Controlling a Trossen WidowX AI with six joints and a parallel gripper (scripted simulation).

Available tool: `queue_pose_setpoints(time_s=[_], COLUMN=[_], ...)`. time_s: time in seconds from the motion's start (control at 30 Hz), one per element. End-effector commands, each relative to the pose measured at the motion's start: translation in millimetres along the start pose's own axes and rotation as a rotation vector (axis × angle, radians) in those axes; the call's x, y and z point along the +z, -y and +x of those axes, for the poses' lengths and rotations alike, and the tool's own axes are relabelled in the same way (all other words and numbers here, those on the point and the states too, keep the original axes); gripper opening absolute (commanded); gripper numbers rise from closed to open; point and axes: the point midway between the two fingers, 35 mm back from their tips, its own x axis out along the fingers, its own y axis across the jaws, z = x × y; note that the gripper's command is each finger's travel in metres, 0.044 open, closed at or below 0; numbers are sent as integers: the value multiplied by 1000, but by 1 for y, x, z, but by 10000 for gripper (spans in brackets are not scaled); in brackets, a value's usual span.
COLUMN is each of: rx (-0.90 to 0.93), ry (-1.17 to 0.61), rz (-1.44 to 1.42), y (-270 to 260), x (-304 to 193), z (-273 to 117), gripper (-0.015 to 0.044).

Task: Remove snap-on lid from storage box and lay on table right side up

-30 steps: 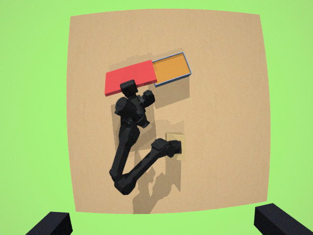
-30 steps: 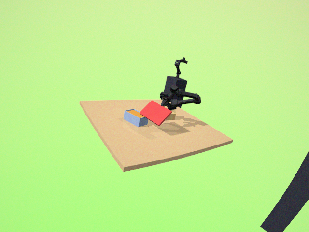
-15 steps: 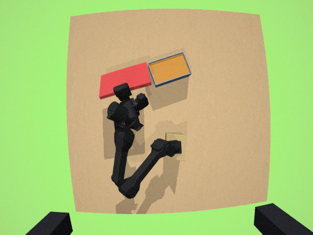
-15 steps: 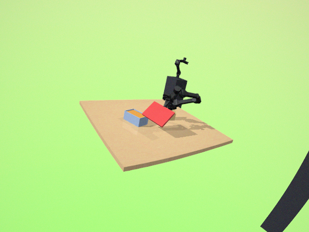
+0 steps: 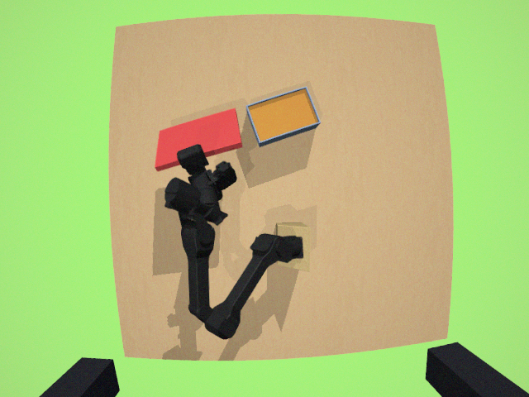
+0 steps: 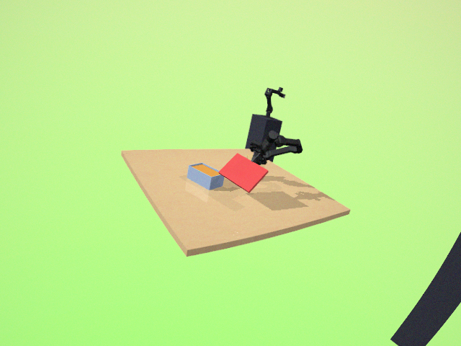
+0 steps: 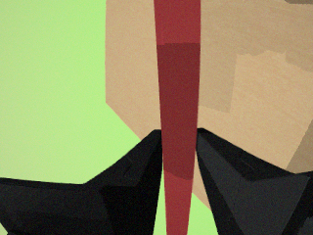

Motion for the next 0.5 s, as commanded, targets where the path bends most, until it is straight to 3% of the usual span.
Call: queue_pose_setpoints(time_s=[0.0, 0.47], rx=[18, 19], ry=[0, -1], rz=[-9, -9], y=[-4, 0], x=[-10, -22], z=[-4, -3], gripper=[0, 0])
